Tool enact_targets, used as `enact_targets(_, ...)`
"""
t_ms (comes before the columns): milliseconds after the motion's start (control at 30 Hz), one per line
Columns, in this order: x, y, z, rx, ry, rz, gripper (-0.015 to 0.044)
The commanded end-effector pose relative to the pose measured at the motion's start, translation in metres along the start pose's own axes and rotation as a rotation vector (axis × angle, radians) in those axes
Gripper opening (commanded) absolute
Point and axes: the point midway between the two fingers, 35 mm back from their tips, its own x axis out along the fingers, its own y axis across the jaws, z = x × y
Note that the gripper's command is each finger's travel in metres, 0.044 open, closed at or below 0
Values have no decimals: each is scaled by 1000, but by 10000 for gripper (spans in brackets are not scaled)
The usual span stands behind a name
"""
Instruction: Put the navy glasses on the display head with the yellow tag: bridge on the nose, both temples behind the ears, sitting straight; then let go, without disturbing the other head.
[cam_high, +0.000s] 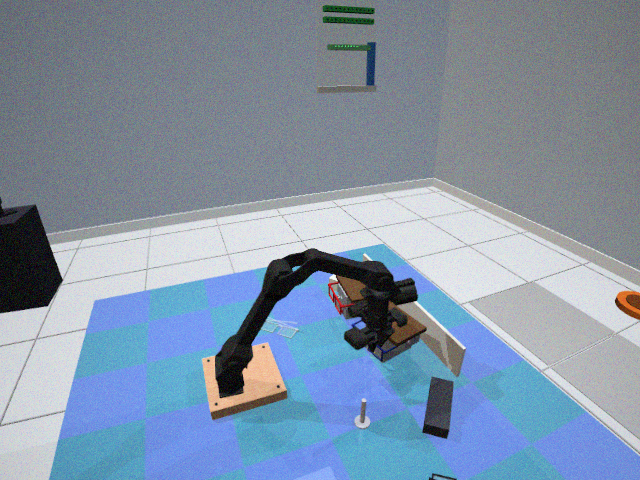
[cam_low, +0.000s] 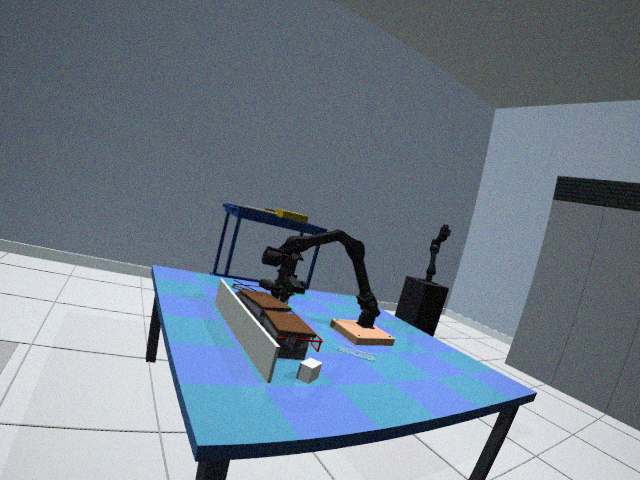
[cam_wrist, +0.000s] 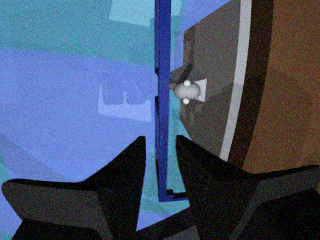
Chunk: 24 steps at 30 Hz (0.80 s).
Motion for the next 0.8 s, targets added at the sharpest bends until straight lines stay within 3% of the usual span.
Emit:
enact_targets(0,-2,0,0,0,0,2,107)
enact_targets(167,-29,1,-2,4,4,26,107)
enact_targets(767,-46,51,-2,4,4,31,107)
